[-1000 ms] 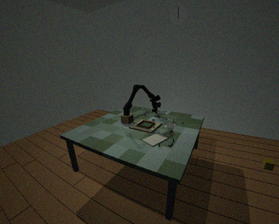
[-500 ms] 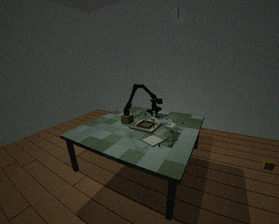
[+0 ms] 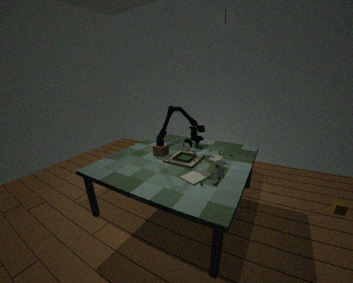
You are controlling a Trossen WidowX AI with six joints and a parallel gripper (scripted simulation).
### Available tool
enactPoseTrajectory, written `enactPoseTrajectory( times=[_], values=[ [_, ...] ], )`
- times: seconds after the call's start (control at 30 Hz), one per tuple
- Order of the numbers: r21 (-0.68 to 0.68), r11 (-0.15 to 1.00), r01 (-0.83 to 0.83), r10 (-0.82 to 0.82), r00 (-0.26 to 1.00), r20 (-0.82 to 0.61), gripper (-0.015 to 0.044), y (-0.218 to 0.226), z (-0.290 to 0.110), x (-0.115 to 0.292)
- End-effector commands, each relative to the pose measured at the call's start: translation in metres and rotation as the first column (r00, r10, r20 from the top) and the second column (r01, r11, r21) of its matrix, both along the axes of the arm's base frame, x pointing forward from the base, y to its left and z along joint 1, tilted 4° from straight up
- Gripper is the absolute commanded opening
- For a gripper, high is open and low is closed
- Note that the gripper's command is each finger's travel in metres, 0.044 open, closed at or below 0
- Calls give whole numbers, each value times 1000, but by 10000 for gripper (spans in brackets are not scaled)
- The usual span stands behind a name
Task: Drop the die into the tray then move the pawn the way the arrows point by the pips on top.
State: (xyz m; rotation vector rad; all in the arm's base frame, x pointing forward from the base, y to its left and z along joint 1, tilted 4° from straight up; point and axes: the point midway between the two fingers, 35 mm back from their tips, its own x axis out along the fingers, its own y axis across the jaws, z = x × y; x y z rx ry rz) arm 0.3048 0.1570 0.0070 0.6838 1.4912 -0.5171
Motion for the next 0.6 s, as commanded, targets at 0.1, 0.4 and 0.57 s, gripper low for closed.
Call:
enactPoseTrajectory(
  times=[0.1,0.4,0.57],
  values=[
    [-12,1000,5,-5,1000,-13,275,-2,-10,-3],
    [-12,1000,5,-5,1000,-13,275,-1,-24,-2],
    [-12,1000,5,-5,1000,-14,275,0,-32,-2]
  ],
)
